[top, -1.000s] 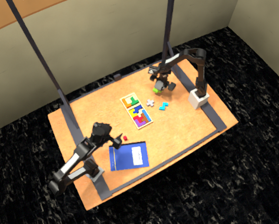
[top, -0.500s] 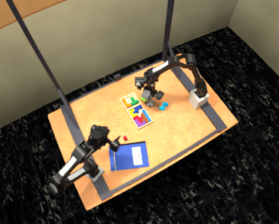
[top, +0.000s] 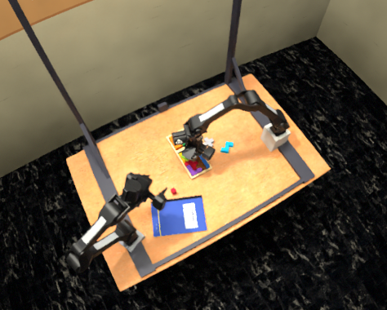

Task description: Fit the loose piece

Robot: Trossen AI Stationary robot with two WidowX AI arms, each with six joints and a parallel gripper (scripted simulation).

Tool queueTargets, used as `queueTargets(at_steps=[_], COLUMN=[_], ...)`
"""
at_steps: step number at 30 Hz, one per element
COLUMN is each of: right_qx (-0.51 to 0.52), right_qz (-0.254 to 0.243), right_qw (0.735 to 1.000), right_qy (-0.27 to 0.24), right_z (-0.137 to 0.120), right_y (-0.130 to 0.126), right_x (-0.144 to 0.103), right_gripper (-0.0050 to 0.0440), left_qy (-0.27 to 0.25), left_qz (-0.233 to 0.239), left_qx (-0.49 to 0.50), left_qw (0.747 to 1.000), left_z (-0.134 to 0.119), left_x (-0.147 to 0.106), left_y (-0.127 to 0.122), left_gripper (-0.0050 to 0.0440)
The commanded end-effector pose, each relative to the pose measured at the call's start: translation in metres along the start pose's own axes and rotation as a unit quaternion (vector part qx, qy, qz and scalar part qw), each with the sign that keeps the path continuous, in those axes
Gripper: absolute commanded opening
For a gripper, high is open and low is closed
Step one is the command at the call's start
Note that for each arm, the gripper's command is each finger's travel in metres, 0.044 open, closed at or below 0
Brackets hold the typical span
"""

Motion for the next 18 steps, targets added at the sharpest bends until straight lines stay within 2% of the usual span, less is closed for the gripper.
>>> queueTargets(at_steps=[1, 7, 10, 15, 18], right_qx=[-0.001, -0.001, -0.001, -0.001, -0.001], right_qz=[0.000, 0.000, 0.000, 0.000, 0.000], right_qw=[1.000, 1.000, 1.000, 1.000, 1.000], right_qy=[-0.005, -0.005, -0.005, -0.005, -0.005], right_z=[0.0027, 0.0027, 0.0027, 0.0027, 0.0027], right_y=[0.0000, 0.0000, 0.0000, 0.0000, 0.0000], right_x=[-0.0024, -0.0024, -0.0024, -0.0024, -0.0024], right_gripper=[0.0440, 0.0440, 0.0440, 0.0440, 0.0440], left_qy=[-0.004, -0.004, -0.004, -0.005, -0.005], left_qz=[-0.005, -0.005, -0.005, -0.005, -0.005], left_qx=[0.007, 0.040, 0.108, 0.242, 0.267], left_qw=[1.000, 0.999, 0.994, 0.970, 0.964], left_z=[0.0142, 0.0145, 0.0145, 0.0145, 0.0145], left_x=[-0.0089, -0.0089, -0.0089, -0.0089, -0.0089], left_y=[-0.0041, -0.0045, -0.0045, -0.0045, -0.0045], left_gripper=[-0.0050, -0.0050, -0.0050, -0.0050, -0.0050])
Point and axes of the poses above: on each arm, the point midway between the two fingers, 35 mm back from their tips, its own x axis out along the fingers, its own y axis across the jaws, z = x × y, the point moved 4 cm from there along -x, back along the fingers, and after that the axes turned 3 degrees about x, right-handed, at the moved point
